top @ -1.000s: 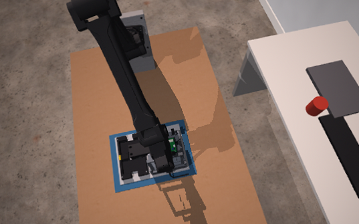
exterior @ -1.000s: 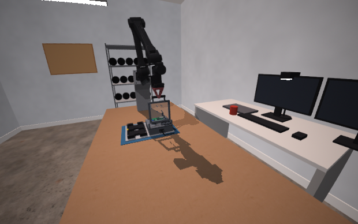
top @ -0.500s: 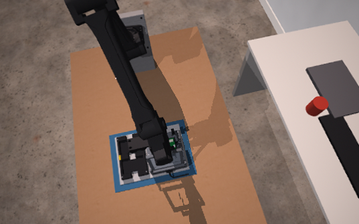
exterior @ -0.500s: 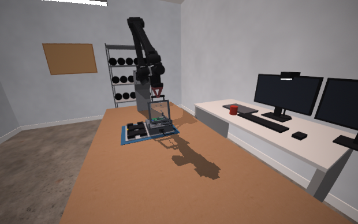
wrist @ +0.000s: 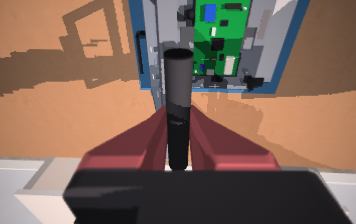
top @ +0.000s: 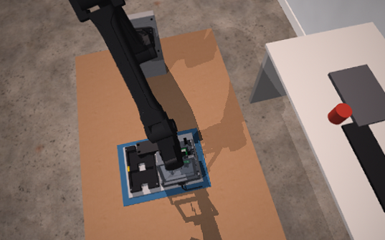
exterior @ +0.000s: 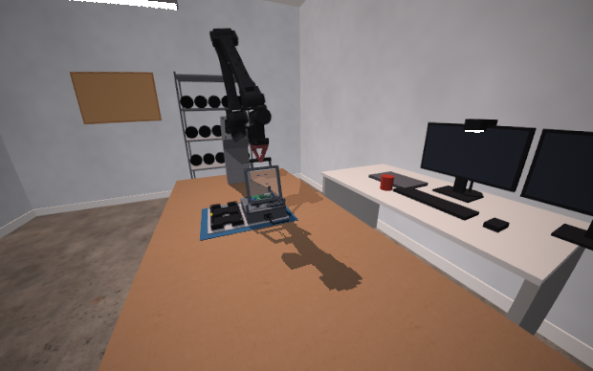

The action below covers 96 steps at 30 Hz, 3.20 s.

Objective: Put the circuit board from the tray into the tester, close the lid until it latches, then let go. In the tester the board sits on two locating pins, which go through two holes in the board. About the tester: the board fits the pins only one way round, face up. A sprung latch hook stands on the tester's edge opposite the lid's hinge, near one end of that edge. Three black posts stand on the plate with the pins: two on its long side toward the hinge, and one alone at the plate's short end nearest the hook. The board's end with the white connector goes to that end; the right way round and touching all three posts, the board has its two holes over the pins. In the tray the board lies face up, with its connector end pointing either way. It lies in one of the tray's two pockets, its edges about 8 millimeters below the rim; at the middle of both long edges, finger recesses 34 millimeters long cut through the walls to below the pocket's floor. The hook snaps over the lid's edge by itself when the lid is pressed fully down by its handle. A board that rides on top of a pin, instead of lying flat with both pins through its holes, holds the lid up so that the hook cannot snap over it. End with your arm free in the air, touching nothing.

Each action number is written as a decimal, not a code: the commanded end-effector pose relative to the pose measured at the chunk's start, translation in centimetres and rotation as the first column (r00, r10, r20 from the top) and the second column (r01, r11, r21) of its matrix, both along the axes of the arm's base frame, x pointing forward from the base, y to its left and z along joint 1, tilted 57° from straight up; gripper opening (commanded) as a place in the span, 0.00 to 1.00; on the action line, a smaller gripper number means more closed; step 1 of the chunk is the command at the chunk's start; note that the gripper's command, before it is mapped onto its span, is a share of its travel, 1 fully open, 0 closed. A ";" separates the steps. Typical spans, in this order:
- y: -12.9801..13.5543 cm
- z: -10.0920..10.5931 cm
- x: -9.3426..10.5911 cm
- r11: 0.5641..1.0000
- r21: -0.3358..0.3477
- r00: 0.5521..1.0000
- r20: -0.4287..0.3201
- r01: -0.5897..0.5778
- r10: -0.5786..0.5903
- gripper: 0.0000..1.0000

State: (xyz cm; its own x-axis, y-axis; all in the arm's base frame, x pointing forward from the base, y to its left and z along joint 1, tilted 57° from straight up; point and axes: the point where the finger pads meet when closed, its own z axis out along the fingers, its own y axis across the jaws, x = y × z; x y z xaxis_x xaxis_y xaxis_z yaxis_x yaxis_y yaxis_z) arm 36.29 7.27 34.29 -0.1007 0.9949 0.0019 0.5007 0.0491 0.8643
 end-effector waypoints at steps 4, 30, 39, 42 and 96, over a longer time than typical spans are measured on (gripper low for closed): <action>-0.2 -3.5 -0.5 1.000 -0.009 0.998 -0.055 0.018 -0.019 0.00; -0.6 -9.9 0.2 1.000 -0.014 0.998 -0.052 0.028 -0.028 0.00; -0.6 -11.8 0.7 1.000 -0.019 0.998 -0.053 0.024 -0.025 0.00; -0.6 -12.5 1.0 1.000 -0.021 0.998 -0.053 0.021 -0.022 0.00; -0.3 -18.9 5.3 1.000 -0.023 0.999 -0.050 0.017 -0.018 0.00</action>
State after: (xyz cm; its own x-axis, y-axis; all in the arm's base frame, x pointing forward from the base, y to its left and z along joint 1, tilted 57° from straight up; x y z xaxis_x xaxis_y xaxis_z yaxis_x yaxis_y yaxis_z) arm 40.96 7.59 15.99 -0.0896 0.9960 -0.0019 0.5421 0.0504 0.8388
